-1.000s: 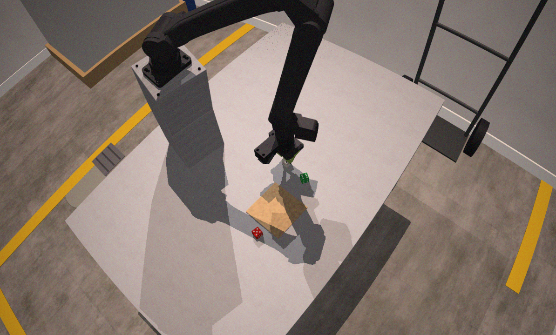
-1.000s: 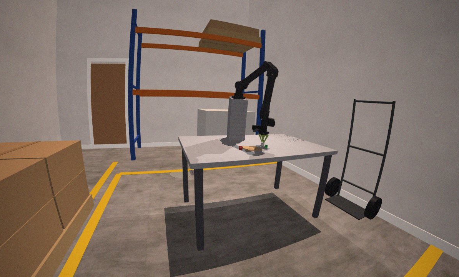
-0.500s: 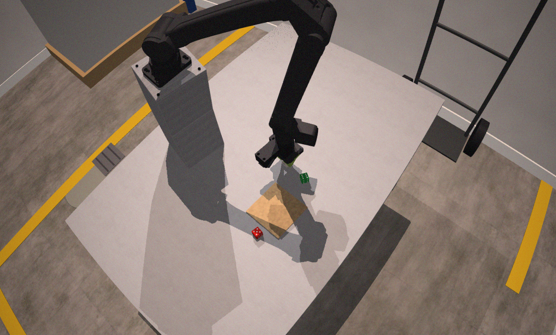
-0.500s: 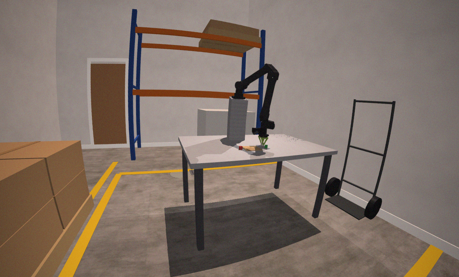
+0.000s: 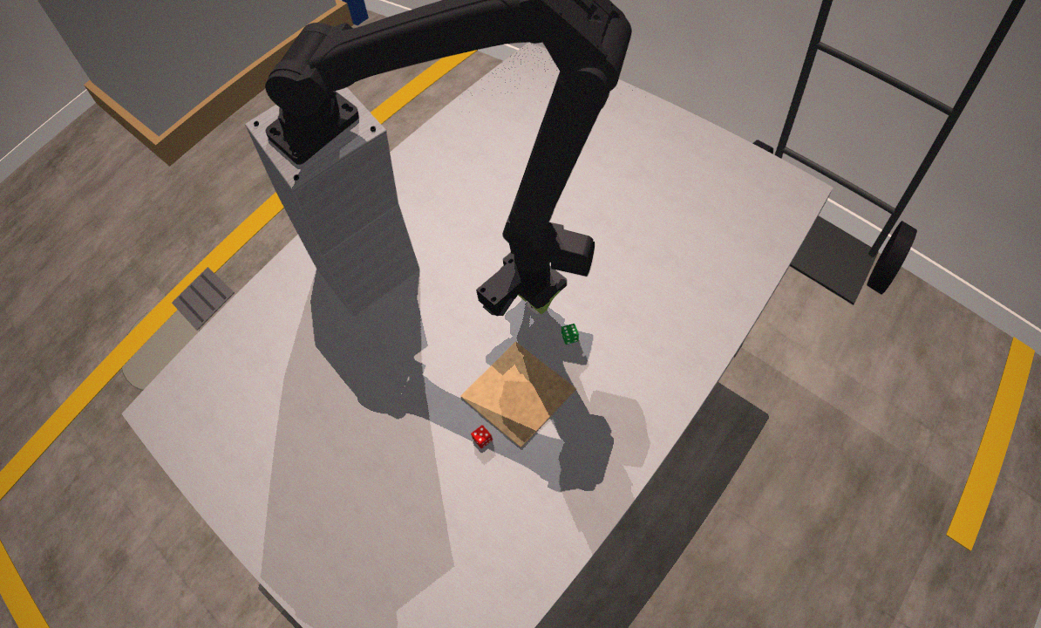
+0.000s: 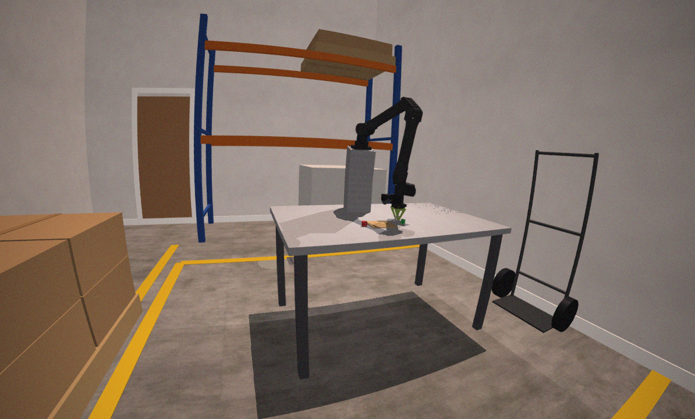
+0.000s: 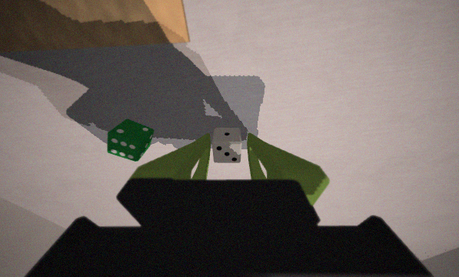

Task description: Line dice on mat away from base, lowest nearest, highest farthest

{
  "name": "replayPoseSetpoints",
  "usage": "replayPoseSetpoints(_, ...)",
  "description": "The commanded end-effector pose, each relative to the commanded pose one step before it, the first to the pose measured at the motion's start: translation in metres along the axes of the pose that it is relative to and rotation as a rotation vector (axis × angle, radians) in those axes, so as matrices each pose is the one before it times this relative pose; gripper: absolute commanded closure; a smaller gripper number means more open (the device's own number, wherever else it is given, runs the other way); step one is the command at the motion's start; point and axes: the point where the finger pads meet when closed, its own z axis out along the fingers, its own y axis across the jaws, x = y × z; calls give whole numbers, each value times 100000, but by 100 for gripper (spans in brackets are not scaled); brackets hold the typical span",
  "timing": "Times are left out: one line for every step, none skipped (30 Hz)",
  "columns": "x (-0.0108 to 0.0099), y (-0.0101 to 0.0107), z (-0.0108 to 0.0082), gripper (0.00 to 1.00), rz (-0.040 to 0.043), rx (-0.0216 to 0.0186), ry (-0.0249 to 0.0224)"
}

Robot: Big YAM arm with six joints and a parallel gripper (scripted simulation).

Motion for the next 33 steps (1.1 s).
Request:
replayPoseSetpoints(-461, -514, 388, 61, -409, 621, -229)
replayPoseSetpoints(0, 0, 0, 61, 0, 0, 0)
replayPoseSetpoints(0, 0, 0, 61, 0, 0, 0)
replayPoseSetpoints(0, 0, 0, 61, 0, 0, 0)
replayPoseSetpoints(0, 0, 0, 61, 0, 0, 0)
replayPoseSetpoints(0, 0, 0, 61, 0, 0, 0)
replayPoseSetpoints(0, 0, 0, 61, 0, 0, 0)
replayPoseSetpoints(0, 0, 0, 61, 0, 0, 0)
replayPoseSetpoints(0, 0, 0, 61, 0, 0, 0)
replayPoseSetpoints(0, 0, 0, 61, 0, 0, 0)
replayPoseSetpoints(0, 0, 0, 61, 0, 0, 0)
replayPoseSetpoints(0, 0, 0, 61, 0, 0, 0)
replayPoseSetpoints(0, 0, 0, 61, 0, 0, 0)
replayPoseSetpoints(0, 0, 0, 61, 0, 0, 0)
replayPoseSetpoints(0, 0, 0, 61, 0, 0, 0)
replayPoseSetpoints(0, 0, 0, 61, 0, 0, 0)
replayPoseSetpoints(0, 0, 0, 61, 0, 0, 0)
replayPoseSetpoints(0, 0, 0, 61, 0, 0, 0)
replayPoseSetpoints(0, 0, 0, 61, 0, 0, 0)
replayPoseSetpoints(0, 0, 0, 61, 0, 0, 0)
replayPoseSetpoints(0, 0, 0, 61, 0, 0, 0)
replayPoseSetpoints(0, 0, 0, 61, 0, 0, 0)
replayPoseSetpoints(0, 0, 0, 61, 0, 0, 0)
replayPoseSetpoints(0, 0, 0, 61, 0, 0, 0)
replayPoseSetpoints(0, 0, 0, 61, 0, 0, 0)
replayPoseSetpoints(0, 0, 0, 61, 0, 0, 0)
replayPoseSetpoints(0, 0, 0, 61, 0, 0, 0)
replayPoseSetpoints(0, 0, 0, 61, 0, 0, 0)
replayPoseSetpoints(0, 0, 0, 80, 0, 0, 0)
replayPoseSetpoints(0, 0, 0, 80, 61, 0, 0)
replayPoseSetpoints(-12, -17, 0, 80, -8, 66, -53)
replayPoseSetpoints(-3, -6, 0, 80, -3, 25, -13)
replayPoseSetpoints(0, 0, 0, 80, 0, 0, 0)
